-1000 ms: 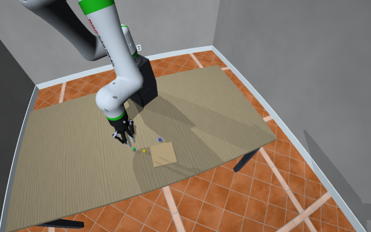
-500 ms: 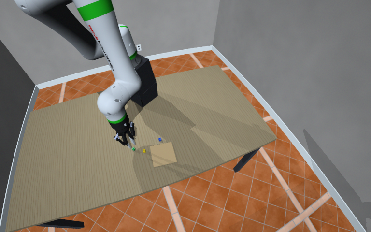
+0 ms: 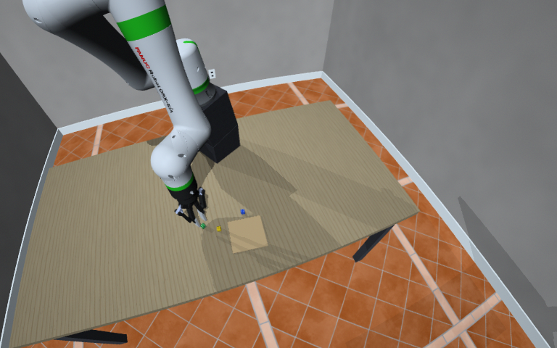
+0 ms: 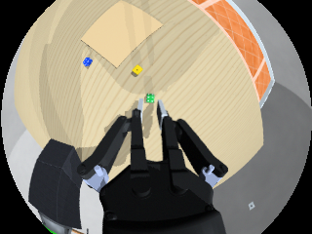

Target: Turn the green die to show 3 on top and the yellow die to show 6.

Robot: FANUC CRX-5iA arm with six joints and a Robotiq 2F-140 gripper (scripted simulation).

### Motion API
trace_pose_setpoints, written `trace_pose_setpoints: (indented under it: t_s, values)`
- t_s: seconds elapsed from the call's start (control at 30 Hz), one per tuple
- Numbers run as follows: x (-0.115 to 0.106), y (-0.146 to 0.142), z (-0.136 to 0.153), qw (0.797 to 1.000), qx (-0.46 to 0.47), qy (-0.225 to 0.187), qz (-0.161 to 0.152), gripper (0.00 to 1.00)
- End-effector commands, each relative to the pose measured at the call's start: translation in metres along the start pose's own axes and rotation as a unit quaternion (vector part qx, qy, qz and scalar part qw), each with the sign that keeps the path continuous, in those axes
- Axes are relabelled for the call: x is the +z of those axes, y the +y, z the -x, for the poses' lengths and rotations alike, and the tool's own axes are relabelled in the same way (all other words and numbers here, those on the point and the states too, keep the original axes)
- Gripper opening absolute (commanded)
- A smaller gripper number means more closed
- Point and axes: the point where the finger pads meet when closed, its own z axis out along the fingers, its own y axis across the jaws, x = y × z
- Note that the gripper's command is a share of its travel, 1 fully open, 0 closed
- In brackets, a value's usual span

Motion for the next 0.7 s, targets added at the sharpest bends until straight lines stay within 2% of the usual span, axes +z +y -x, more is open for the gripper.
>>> trace_pose_setpoints:
  t_s: [0.0, 0.67]
  values:
    - [0.0028, 0.0001, 0.0, 1.0, 0.0, 0.002, 0.005, 0.19]
    - [0.0114, 0.0003, 0.0, 1.0, 0.0, 0.002, 0.005, 0.19]
